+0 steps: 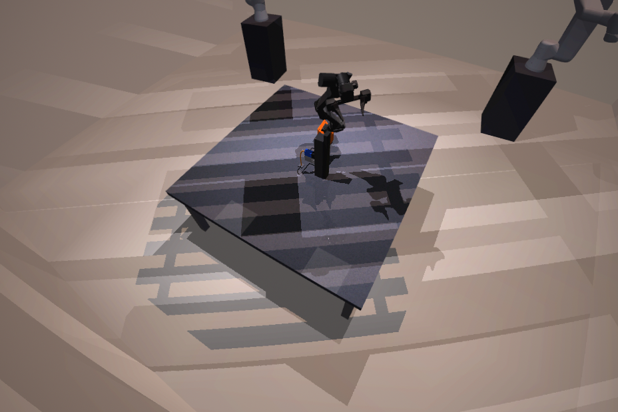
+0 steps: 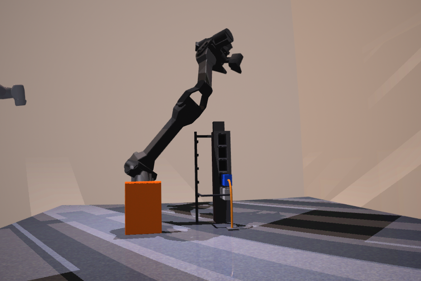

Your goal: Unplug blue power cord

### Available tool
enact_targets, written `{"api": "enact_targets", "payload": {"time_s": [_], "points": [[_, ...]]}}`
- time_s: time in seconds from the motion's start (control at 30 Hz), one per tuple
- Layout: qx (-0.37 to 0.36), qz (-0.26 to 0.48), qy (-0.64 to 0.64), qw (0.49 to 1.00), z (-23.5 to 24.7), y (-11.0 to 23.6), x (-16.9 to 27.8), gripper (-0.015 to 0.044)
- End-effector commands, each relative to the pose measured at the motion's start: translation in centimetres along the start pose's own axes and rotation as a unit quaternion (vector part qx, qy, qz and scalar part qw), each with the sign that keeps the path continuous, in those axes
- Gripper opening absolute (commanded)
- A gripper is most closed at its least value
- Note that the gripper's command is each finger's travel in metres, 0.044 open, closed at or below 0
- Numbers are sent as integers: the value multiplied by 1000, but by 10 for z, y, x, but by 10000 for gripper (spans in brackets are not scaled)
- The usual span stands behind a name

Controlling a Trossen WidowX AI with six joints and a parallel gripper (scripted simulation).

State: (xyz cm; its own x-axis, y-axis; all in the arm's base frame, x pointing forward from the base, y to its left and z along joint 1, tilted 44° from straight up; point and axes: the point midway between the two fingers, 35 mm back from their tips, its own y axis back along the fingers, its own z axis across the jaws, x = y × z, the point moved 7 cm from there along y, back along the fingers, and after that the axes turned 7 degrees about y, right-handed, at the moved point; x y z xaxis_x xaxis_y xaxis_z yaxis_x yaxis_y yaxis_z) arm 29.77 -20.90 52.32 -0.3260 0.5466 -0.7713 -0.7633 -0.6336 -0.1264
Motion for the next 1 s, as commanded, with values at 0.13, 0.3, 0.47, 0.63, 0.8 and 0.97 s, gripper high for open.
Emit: {"api": "enact_targets", "payload": {"time_s": [0.13, 0.3, 0.47, 0.63, 0.8, 0.97], "points": [[-12, -17, -13, 1000, 29, -3, -3, 269], [6, -92, 39, 995, 85, 36, -10, 160], [20, -158, 105, 982, 148, 66, -4, 160], [30, -204, 174, 963, 210, 79, 15, 160], [35, -225, 231, 946, 256, 75, 37, 160], [40, -234, 280, 930, 292, 62, 62, 160]]}}
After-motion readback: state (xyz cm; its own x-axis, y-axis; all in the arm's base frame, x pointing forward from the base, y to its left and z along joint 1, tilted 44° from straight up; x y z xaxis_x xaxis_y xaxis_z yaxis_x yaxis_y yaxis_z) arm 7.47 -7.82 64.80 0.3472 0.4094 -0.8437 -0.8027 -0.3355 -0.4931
